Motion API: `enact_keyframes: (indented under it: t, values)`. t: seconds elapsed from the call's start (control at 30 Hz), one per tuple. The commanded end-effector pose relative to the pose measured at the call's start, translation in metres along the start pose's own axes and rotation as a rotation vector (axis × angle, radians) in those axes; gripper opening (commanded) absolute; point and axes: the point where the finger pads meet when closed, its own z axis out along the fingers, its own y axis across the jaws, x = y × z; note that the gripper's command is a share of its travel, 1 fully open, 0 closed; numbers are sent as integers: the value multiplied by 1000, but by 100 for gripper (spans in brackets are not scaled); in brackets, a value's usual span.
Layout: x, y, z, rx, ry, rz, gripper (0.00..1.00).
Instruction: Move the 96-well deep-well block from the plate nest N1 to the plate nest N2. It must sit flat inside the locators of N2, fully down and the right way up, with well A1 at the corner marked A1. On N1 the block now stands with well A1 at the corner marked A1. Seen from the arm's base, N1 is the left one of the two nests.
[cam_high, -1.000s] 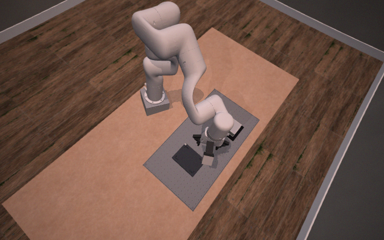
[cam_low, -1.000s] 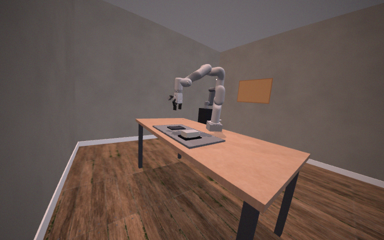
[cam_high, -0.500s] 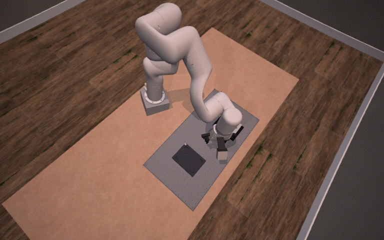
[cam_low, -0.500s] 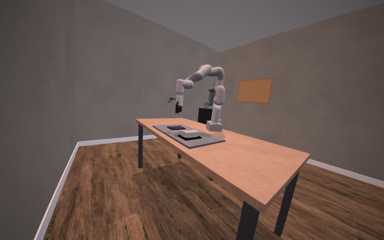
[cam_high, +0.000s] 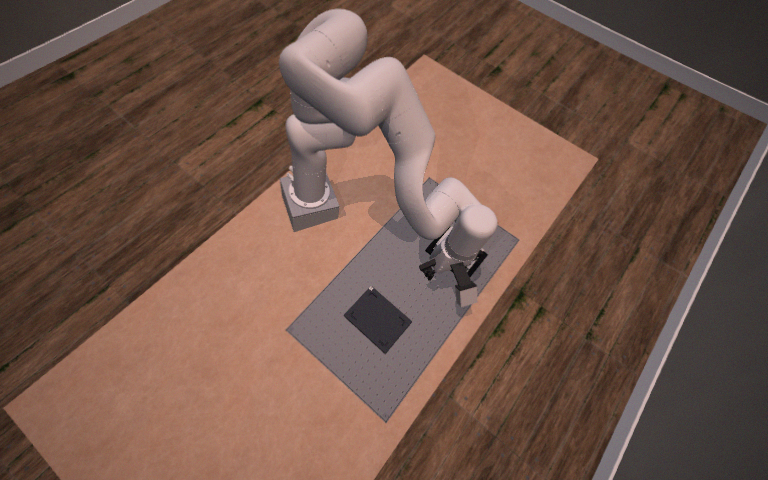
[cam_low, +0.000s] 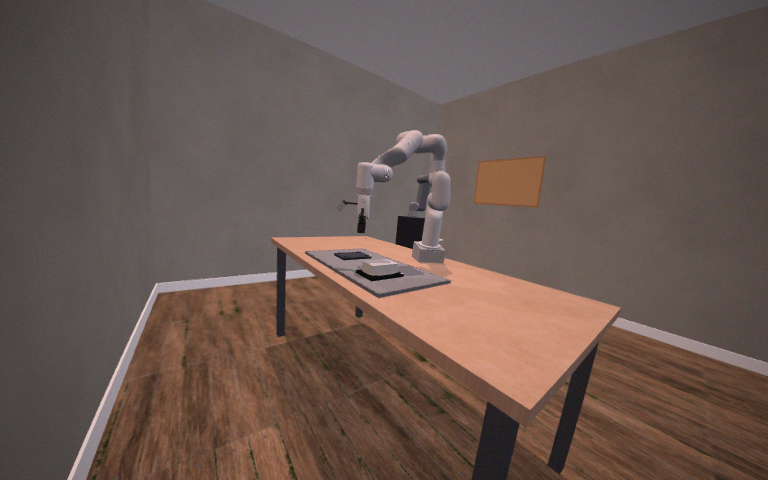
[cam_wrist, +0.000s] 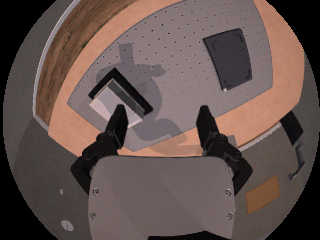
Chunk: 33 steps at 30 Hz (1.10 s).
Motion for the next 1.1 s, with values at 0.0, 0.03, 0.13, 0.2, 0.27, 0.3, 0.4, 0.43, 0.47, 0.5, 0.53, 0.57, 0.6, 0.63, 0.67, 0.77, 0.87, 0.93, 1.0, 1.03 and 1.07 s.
enact_keyframes:
  t: [0.0,0.03,0.13,0.2,0.27,0.3,0.4,0.43,0.47,0.5,0.53,0.57,0.6,0.63,0.67,0.77,0.87,0.93,1.0,1.03,1.07]
  values:
    - [-9,-18,6,11,5,-121,100]
    - [-11,-22,7,11,5,-121,100]
    - [-14,-27,9,11,5,-121,100]
    - [-19,-34,12,16,6,-187,100]
    - [-25,-42,15,21,6,-254,100]
    - [-28,-46,17,23,6,-275,100]
    - [-36,-57,22,23,6,-275,100]
    - [-38,-61,23,23,6,-275,100]
    - [-38,-61,23,23,6,-275,100]
    - [-41,-64,25,25,7,-308,100]
    - [-45,-68,26,28,7,-342,100]
    - [-48,-71,28,31,7,-375,100]
    - [-51,-75,29,33,8,-408,100]
    - [-51,-75,29,33,8,-408,100]
    - [-51,-75,29,33,8,-408,100]
    - [-60,-86,34,35,8,-429,100]
    - [-67,-92,37,37,9,-462,100]
    - [-74,-99,40,43,9,-529,100]
    - [-81,-105,43,47,10,-583,100]
    - [-84,-109,44,47,10,-583,100]
    - [-88,-112,46,47,10,-583,100]
